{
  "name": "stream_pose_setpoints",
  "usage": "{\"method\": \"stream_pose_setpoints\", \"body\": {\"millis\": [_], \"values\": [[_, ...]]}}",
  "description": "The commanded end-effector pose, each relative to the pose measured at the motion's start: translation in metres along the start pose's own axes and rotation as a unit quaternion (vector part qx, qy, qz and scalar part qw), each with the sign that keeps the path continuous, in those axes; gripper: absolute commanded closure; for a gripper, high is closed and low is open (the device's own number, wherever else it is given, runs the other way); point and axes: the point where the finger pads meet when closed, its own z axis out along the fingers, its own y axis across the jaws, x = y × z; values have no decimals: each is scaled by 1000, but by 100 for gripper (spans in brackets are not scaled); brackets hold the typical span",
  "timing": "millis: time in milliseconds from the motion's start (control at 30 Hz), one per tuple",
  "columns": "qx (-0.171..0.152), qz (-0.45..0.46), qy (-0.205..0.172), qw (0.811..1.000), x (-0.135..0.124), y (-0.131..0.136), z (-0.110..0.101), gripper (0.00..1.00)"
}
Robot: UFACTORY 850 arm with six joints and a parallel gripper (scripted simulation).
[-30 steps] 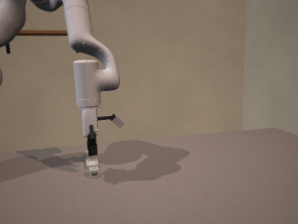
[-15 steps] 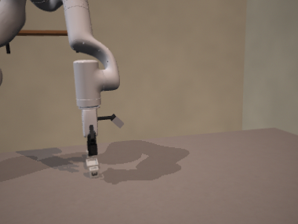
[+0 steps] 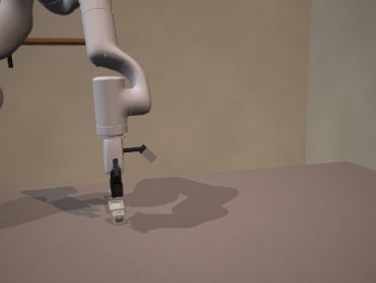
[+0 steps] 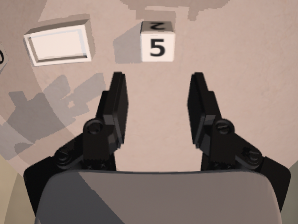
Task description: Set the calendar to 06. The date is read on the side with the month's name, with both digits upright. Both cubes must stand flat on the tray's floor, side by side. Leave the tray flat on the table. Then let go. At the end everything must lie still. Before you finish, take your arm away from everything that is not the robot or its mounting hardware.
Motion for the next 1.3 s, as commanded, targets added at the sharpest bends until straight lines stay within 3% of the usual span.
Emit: {"method": "stream_pose_setpoints", "body": {"millis": [0,1267], "values": [[0,0,1,1000,1,0,1,51],[0,0,1,1000,1,0,44,51]]}}
